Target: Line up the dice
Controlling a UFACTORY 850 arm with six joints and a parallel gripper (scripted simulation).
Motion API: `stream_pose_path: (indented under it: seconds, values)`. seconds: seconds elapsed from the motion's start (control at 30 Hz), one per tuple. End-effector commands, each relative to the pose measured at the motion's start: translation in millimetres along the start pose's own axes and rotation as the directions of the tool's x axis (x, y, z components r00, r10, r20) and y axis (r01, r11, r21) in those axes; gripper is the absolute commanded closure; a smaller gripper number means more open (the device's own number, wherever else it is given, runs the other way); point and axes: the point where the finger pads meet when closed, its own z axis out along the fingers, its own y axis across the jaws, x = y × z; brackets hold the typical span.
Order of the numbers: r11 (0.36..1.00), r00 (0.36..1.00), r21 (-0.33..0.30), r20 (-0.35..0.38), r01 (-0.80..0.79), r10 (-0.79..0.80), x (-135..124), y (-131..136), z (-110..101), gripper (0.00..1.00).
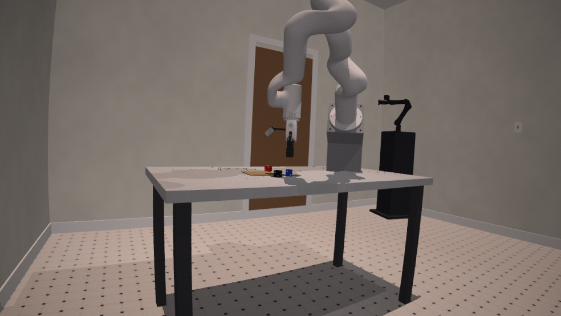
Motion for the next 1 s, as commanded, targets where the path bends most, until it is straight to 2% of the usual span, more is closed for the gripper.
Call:
stream_pose_path:
  seconds: [0.0,0.47,0.97]
  values:
    - [1.0,1.0,0.0,-0.001,0.0,0.0,0,0,0,0.53]
    - [1.0,1.0,0.0,-0.001,0.0,0.0,0,0,1,0.53]
    - [1.0,1.0,0.0,-0.001,0.0,0.0,0,0,14,0.53]
